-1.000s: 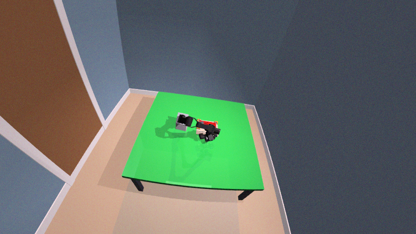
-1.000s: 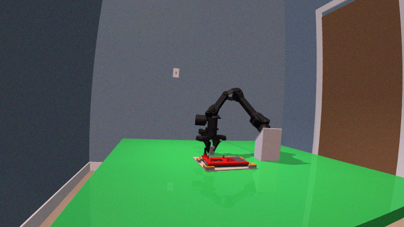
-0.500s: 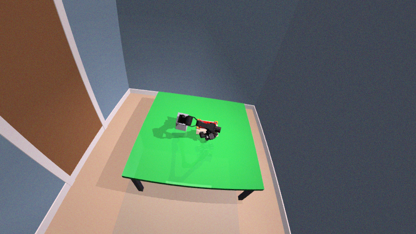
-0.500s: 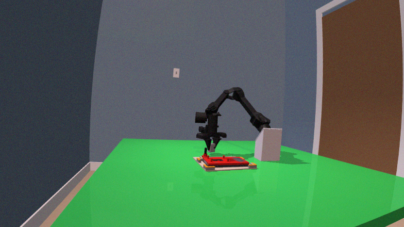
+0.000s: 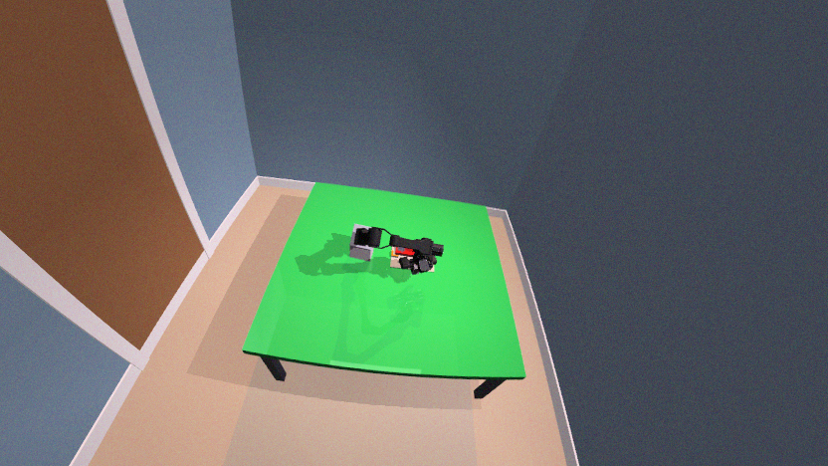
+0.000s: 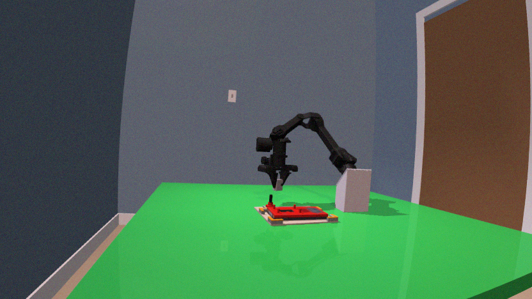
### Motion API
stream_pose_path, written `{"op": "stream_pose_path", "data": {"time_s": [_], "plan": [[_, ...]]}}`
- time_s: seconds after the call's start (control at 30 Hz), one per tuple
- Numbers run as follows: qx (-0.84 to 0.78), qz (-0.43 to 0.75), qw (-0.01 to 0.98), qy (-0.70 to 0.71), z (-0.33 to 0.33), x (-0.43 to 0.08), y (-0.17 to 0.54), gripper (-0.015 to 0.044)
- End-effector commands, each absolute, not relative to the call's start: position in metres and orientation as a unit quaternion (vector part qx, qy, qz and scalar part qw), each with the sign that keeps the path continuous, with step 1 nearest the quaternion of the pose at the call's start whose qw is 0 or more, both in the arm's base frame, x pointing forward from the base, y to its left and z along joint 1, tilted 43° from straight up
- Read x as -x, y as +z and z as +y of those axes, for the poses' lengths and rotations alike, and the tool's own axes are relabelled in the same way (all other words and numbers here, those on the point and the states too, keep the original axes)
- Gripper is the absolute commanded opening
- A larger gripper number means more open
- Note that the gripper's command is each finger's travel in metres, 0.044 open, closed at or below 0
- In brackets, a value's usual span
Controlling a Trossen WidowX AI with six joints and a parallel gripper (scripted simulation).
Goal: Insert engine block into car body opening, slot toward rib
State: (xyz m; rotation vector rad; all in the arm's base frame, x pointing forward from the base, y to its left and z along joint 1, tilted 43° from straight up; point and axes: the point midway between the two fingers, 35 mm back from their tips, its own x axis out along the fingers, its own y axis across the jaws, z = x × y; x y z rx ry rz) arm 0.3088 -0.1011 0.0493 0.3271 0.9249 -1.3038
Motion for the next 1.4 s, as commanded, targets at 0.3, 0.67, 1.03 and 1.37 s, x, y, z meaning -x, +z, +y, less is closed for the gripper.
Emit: {"op": "stream_pose_path", "data": {"time_s": [0.3,0.67,1.03,1.37], "plan": [[-0.152,0.409,0.688,-0.58,-0.071,-0.311,0.081,0.0],[-0.149,0.407,0.688,-0.582,-0.051,-0.307,0.104,0.0],[-0.148,0.405,0.689,-0.583,-0.069,-0.305,0.084,0.0],[-0.107,0.358,0.713,-0.593,-0.065,-0.304,0.082,0.0]]}}
